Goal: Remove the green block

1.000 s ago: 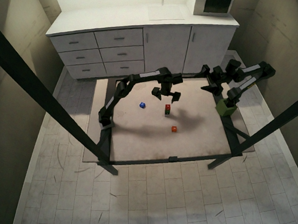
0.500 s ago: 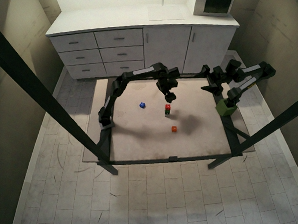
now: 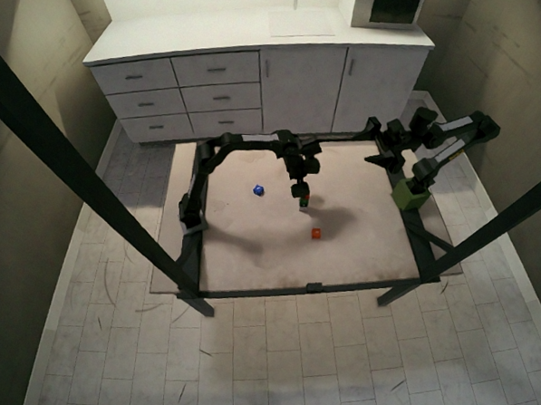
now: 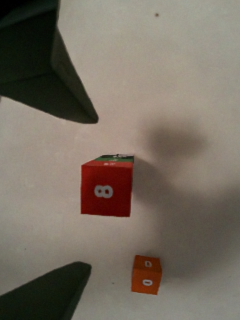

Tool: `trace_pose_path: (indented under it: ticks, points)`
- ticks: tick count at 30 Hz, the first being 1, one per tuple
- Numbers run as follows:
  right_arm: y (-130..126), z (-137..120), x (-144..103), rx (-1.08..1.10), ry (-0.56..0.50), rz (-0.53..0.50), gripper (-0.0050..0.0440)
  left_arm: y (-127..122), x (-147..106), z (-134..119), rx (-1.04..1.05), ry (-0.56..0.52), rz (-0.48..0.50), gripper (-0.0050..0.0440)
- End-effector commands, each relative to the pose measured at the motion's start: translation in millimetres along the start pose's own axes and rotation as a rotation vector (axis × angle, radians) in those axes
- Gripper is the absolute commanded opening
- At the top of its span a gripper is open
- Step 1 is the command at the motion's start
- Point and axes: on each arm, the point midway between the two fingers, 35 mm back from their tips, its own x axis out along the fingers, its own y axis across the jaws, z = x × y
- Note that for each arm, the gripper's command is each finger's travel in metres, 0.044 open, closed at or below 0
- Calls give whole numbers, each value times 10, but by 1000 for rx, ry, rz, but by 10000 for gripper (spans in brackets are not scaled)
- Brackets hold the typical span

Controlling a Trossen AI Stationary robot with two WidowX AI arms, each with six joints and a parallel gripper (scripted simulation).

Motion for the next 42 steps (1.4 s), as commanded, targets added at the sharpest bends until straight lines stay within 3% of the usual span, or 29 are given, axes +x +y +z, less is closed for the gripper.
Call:
trace_pose_path:
  ticks: [1, 4, 8, 21, 28, 42]
  points:
    - [2, 79, -15, 3, -21, 0, 400, 1, -26, 30, 14, -61, 3, 400]
    - [2, 79, -15, 3, -21, 0, 400, 4, -17, 27, 13, -61, 4, 400]
    - [2, 79, -15, 3, -21, 0, 400, 8, 266, -1, 5, -29, 1, 400]
    - [2, 79, -15, 3, -21, 0, 400, 12, 169, 51, 11, -55, 6, 400]
    - [2, 79, -15, 3, -21, 0, 400, 12, 169, 51, 11, -55, 6, 232]
    - [2, 79, -15, 3, -21, 0, 400, 12, 169, 51, 11, -55, 6, 159]
